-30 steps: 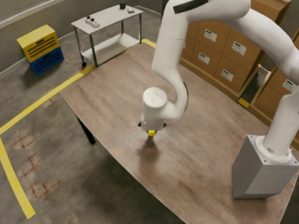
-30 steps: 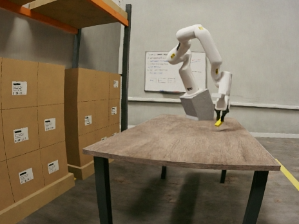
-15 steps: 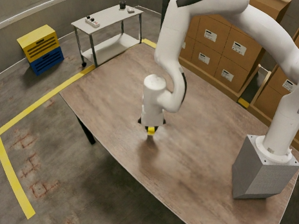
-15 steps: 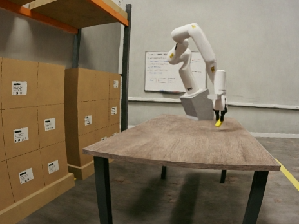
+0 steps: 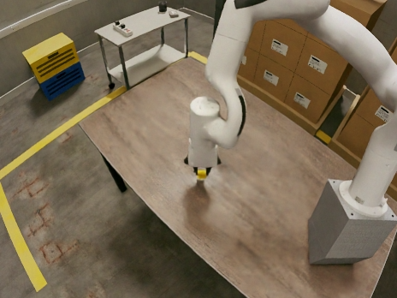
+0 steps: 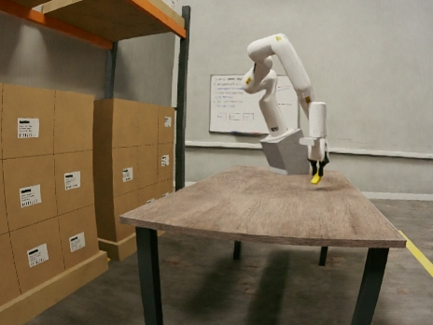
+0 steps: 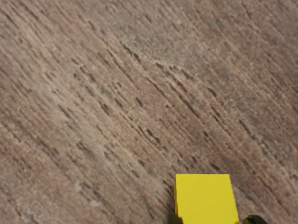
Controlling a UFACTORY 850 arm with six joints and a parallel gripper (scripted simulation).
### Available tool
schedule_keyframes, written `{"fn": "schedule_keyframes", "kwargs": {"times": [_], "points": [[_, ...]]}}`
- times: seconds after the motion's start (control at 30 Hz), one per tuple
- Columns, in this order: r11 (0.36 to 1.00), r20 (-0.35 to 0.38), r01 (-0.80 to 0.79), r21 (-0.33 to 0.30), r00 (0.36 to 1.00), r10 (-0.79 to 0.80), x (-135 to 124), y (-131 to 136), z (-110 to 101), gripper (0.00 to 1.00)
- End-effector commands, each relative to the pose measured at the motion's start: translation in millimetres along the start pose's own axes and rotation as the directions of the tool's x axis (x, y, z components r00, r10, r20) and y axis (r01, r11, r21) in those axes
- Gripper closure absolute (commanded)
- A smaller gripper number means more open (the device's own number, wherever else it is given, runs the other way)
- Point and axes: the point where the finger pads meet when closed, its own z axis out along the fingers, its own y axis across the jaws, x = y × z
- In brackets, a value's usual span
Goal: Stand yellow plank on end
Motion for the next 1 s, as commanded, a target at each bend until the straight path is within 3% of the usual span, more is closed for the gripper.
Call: {"fn": "schedule_keyframes", "kwargs": {"times": [0.0, 0.5, 0.97], "points": [[1.000, 0.065, 0.004, -0.022, 0.998, -0.003, 0.2, 3.1, 0.3, 0.66], [1.000, 0.214, 0.001, 0.004, 0.977, -0.001, 3.5, -2.6, -0.9, 0.66], [1.000, 0.227, -0.001, 0.012, 0.974, -0.001, 8.7, -4.3, -0.8, 0.66]]}}
